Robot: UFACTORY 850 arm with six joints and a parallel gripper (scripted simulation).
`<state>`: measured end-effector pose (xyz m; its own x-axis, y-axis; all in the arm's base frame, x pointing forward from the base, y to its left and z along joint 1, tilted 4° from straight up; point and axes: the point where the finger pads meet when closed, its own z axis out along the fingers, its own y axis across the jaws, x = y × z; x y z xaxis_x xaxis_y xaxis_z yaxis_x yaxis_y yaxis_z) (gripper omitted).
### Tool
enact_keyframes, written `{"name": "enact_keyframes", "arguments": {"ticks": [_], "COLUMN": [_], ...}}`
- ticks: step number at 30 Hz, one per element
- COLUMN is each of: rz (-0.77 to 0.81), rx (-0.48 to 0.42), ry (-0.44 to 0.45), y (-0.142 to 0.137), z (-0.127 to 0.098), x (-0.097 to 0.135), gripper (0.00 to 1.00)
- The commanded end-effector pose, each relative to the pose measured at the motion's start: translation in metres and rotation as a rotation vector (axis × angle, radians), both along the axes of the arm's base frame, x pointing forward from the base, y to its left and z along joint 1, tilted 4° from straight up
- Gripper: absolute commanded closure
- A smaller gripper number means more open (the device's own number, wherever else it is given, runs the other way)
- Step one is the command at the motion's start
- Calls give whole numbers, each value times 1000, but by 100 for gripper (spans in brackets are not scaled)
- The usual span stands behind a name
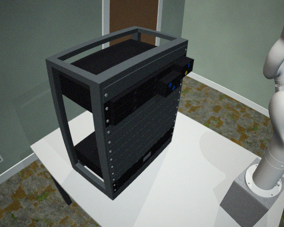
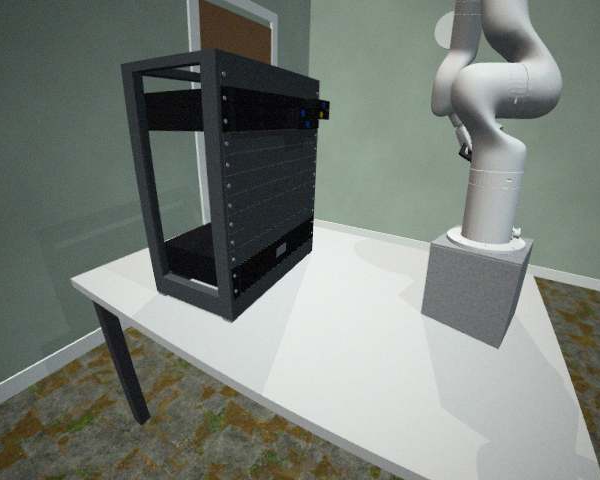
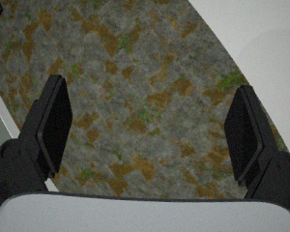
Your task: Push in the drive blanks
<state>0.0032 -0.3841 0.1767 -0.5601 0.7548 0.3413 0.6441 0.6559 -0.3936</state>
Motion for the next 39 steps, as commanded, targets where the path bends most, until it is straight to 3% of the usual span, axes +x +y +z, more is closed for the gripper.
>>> {"name": "enact_keyframes", "arguments": {"ticks": [1,39], "rz": [0,23], "rx": [-1,1], "ry": [0,21], "y": [-1,1], "z": [0,1], "x": [0,2], "gripper": [0,0]}}
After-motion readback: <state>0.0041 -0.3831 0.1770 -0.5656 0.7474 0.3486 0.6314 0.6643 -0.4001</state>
